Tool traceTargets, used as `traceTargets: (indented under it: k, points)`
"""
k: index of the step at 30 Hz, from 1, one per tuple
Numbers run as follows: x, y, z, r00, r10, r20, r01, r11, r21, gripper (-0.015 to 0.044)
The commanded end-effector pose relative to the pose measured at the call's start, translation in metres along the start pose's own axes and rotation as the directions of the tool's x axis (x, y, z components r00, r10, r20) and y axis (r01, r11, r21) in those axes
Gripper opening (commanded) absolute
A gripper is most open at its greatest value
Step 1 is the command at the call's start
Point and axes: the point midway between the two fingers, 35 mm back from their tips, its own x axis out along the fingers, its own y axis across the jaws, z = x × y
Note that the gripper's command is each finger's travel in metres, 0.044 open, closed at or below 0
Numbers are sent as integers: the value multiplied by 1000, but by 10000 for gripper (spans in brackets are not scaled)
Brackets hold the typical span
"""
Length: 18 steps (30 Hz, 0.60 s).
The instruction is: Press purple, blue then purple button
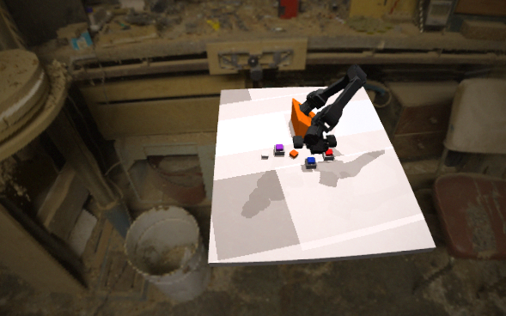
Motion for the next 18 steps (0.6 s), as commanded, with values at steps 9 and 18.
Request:
traceTargets:
  k: [9, 18]
  points:
    - [20, -1, 0, 1000, 6, 6, -6, 1000, 9, 20]
    - [34, -1, 0, 1000, 7, 6, -7, 1000, 9, 20]
